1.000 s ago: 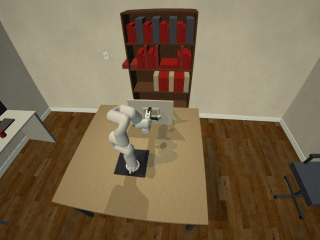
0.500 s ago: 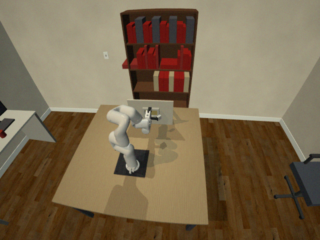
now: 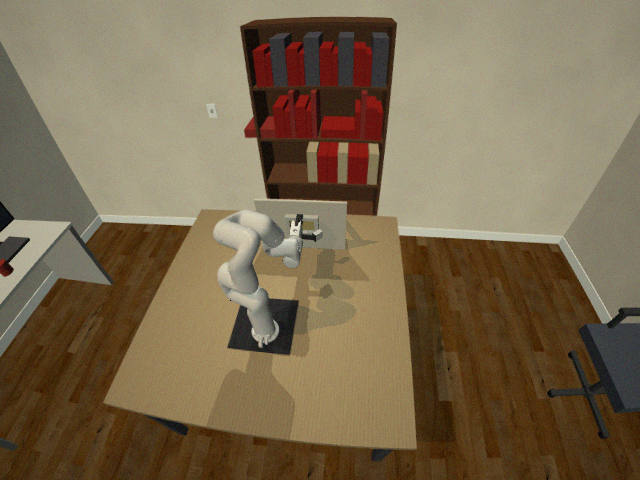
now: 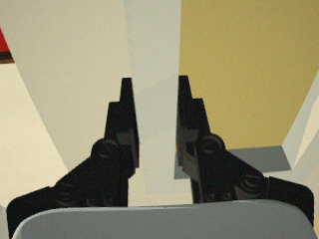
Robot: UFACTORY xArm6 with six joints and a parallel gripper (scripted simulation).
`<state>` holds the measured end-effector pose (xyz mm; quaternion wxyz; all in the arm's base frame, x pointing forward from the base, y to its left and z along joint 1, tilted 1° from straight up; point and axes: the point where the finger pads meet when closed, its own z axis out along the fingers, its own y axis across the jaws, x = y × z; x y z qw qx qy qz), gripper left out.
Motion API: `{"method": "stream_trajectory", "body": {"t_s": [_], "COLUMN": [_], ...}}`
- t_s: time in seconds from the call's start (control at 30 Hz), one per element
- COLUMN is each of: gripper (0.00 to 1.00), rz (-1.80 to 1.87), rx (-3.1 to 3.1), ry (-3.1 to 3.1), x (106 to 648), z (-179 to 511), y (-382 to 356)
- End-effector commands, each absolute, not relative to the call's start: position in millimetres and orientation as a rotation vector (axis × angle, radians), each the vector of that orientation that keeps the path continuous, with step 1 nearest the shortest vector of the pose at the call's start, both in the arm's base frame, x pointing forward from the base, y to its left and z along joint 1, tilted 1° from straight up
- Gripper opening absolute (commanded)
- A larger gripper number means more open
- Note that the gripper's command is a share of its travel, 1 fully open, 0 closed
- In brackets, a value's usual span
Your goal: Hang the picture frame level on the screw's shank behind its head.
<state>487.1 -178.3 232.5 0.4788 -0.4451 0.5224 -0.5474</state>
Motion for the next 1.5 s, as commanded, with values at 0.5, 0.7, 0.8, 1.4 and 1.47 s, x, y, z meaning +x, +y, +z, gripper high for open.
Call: {"method": "stream_trajectory", "body": {"t_s": [0.5,0.7,0.8,1.4,1.47], "gripper": [0.00,0.00,0.00,0.00,0.00], "rz": [-1.339,-1.339,-1.339,-1.339,-1.339], "rx": [-1.085,-1.085,-1.085,-1.085,-1.085], "ry": [1.271,1.271,1.271,1.271,1.271], "x": [487.8,487.8,487.8,488.0,488.0], "z": [234.4,234.1,233.7,230.6,230.5], "y": [-178.5,-178.5,-178.4,-178.3,-178.3]}}
